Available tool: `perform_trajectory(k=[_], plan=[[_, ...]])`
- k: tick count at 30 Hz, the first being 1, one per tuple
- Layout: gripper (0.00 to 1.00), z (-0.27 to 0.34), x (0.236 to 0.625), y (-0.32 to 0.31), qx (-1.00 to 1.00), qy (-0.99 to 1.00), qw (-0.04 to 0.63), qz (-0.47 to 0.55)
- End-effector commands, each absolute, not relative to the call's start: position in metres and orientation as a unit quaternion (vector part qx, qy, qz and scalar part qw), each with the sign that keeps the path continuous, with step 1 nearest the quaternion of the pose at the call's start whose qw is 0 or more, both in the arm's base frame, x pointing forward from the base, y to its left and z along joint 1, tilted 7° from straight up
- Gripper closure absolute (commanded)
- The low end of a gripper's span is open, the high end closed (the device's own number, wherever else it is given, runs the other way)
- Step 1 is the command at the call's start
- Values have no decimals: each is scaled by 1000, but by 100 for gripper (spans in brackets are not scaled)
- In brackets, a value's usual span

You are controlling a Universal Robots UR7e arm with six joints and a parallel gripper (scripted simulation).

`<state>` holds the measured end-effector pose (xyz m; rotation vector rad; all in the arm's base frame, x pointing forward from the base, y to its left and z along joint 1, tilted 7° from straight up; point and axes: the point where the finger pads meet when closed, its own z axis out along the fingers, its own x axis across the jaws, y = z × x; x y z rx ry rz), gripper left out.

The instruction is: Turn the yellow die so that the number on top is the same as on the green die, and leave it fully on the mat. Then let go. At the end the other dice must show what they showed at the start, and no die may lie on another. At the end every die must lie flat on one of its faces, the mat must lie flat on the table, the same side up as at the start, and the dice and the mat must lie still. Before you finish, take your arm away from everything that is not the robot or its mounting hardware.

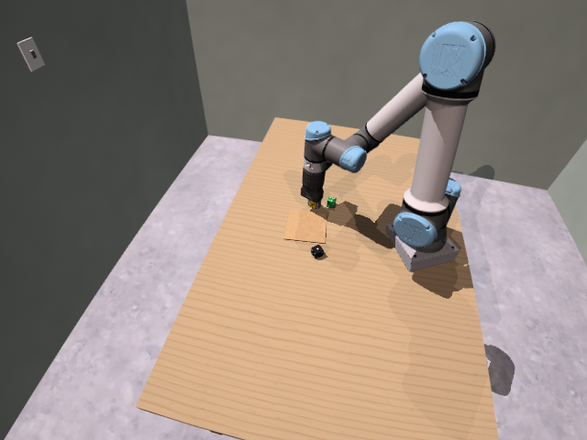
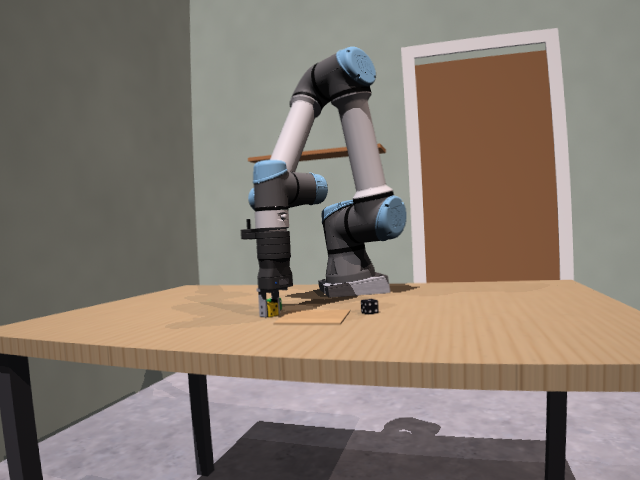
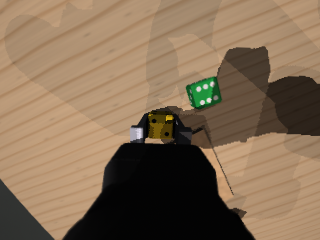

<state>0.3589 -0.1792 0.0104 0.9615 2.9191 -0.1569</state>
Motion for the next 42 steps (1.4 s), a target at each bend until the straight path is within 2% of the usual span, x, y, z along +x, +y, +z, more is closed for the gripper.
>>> perform_trajectory(k=[1, 10, 25, 42], plan=[[43, 11, 359, -179, 312, 948, 33, -51], [43, 25, 359, -178, 312, 948, 33, -51], [43, 99, 356, -169, 312, 948, 33, -51], [43, 110, 356, -168, 312, 948, 33, -51]])
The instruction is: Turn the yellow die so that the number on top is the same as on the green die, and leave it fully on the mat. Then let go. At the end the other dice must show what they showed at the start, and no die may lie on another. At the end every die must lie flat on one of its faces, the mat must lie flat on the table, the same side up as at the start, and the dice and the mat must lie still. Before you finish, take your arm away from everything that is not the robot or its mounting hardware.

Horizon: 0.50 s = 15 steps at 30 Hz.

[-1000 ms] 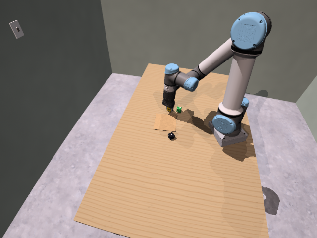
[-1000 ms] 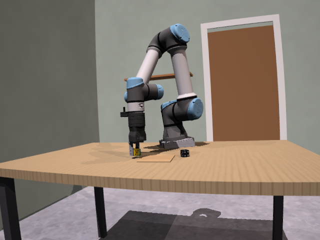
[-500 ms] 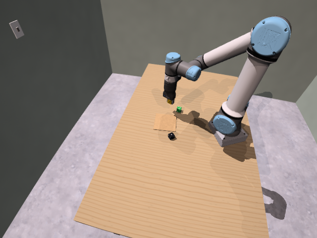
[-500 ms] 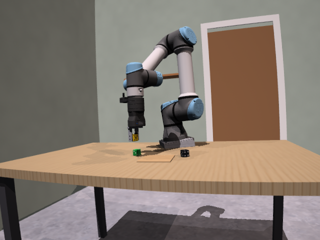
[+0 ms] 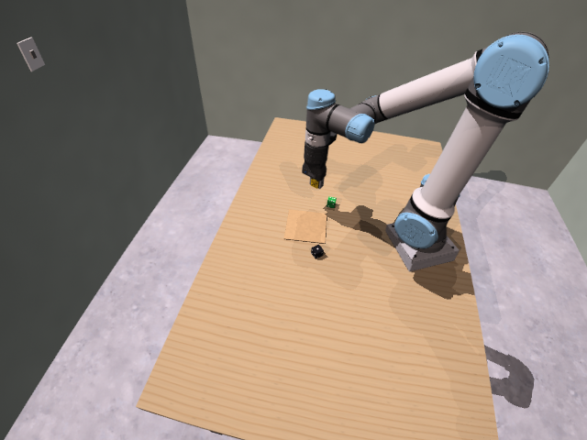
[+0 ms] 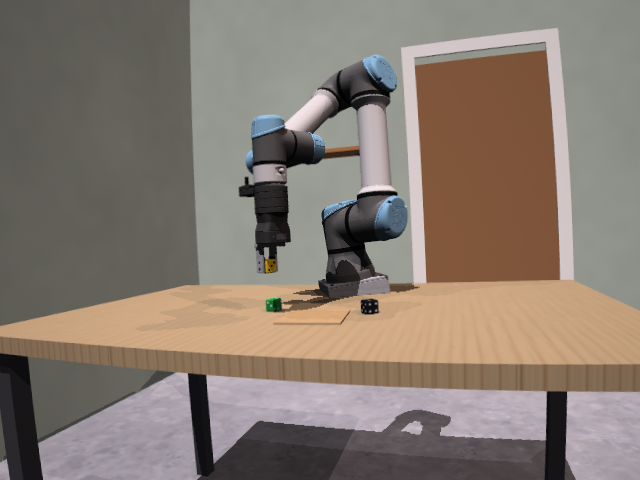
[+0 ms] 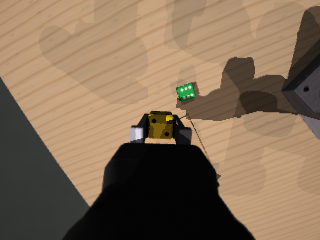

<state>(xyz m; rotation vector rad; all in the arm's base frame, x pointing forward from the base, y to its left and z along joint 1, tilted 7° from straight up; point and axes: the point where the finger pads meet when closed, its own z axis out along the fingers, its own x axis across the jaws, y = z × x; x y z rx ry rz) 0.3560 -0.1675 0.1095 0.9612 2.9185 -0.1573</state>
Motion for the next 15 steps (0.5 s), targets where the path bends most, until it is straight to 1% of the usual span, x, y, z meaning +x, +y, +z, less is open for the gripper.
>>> perform_trajectory(k=[1, 15], plan=[[43, 110, 356, -168, 312, 948, 33, -51], [43, 110, 358, -165, 268, 962, 30, -53]])
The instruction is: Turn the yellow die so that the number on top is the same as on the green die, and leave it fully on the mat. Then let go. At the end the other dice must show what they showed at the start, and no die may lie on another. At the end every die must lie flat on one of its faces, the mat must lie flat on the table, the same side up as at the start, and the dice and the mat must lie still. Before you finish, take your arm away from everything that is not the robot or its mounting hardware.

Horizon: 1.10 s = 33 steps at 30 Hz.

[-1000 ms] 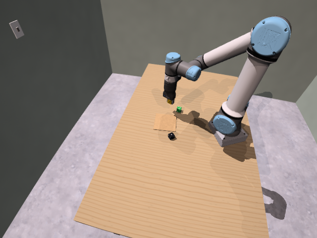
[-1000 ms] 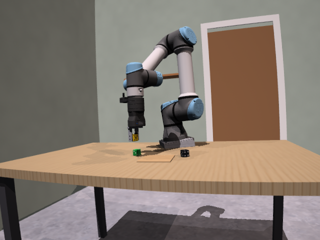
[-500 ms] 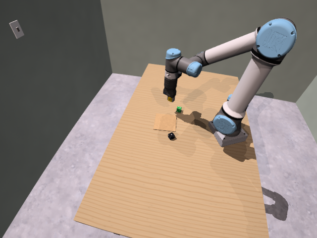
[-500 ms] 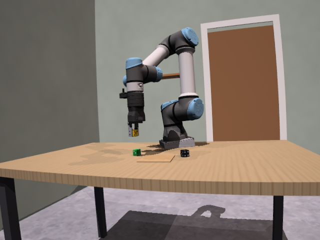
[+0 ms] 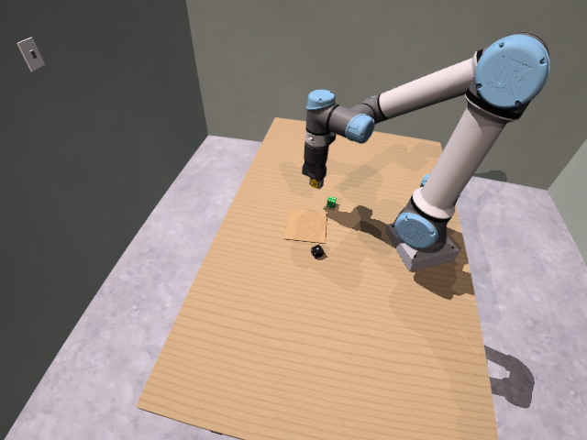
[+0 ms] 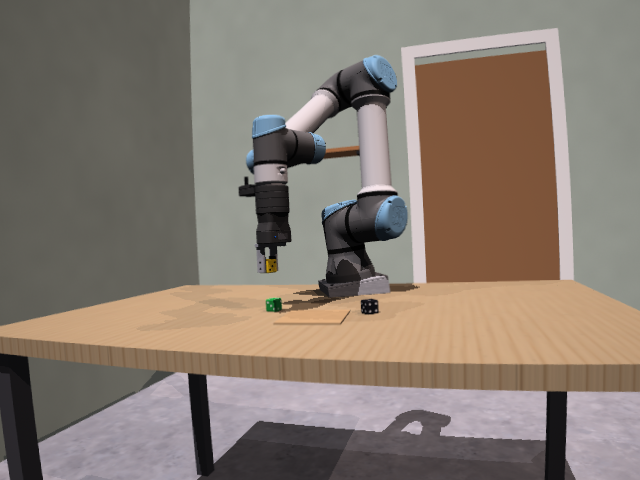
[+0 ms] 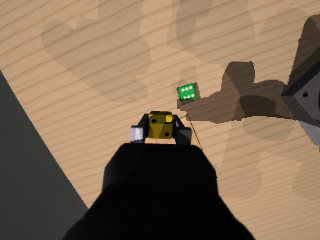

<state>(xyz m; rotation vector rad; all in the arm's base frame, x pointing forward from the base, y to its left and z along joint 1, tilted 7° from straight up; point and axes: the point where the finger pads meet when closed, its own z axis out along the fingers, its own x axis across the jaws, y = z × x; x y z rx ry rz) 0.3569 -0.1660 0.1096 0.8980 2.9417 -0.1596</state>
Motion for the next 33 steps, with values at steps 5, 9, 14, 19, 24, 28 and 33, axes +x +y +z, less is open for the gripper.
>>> perform_trajectory(k=[5, 9, 14, 19, 24, 28, 33], plan=[[43, 110, 360, -162, 237, 970, 29, -53], [43, 110, 362, -158, 183, 981, 26, -55], [43, 110, 367, -151, 93, 994, 20, -57], [43, 109, 370, -146, 30, 998, 17, -58], [43, 109, 373, -139, -39, 997, 13, -59], [43, 109, 376, -133, -104, 993, 9, -60], [43, 108, 379, -124, -183, 981, 4, -60]])
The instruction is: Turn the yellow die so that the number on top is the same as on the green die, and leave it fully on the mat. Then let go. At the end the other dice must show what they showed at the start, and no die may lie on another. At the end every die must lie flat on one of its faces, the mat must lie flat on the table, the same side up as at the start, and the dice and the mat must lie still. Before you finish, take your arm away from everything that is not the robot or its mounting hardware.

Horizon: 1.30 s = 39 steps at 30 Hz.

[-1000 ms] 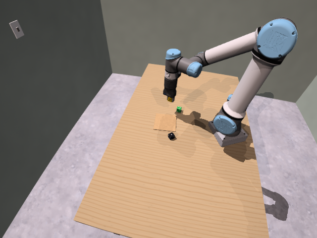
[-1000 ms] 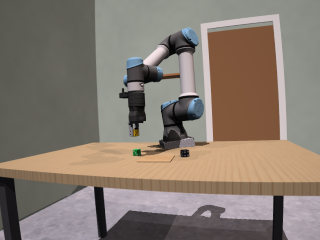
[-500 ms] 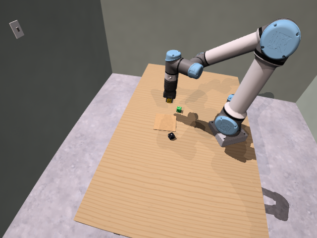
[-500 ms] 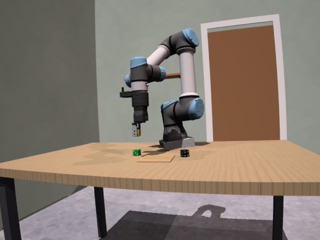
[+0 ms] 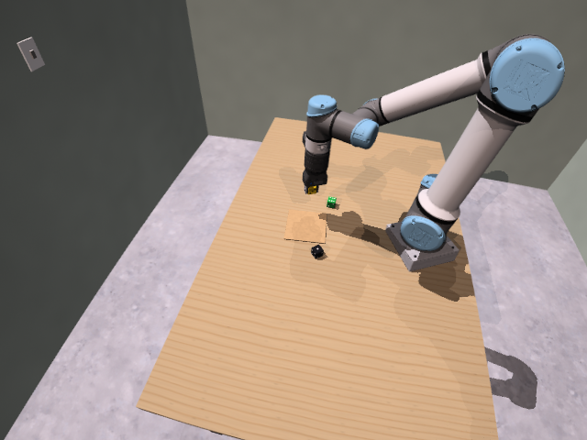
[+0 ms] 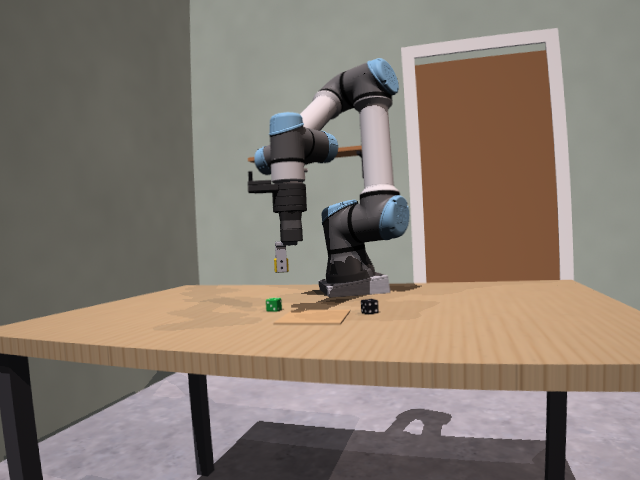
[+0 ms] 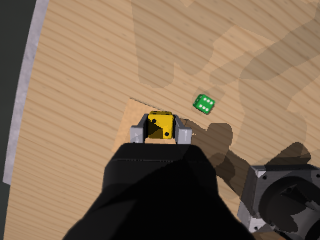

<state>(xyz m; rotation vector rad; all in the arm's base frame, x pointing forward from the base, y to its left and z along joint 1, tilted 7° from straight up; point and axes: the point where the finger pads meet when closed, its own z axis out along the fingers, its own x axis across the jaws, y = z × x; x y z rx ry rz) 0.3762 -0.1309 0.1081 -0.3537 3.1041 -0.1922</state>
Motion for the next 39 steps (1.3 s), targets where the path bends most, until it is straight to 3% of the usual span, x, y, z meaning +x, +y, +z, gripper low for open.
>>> perform_trajectory(k=[1, 39], plan=[[43, 108, 379, -124, -184, 981, 4, -60], [43, 103, 389, -64, -616, 785, -25, -56]])
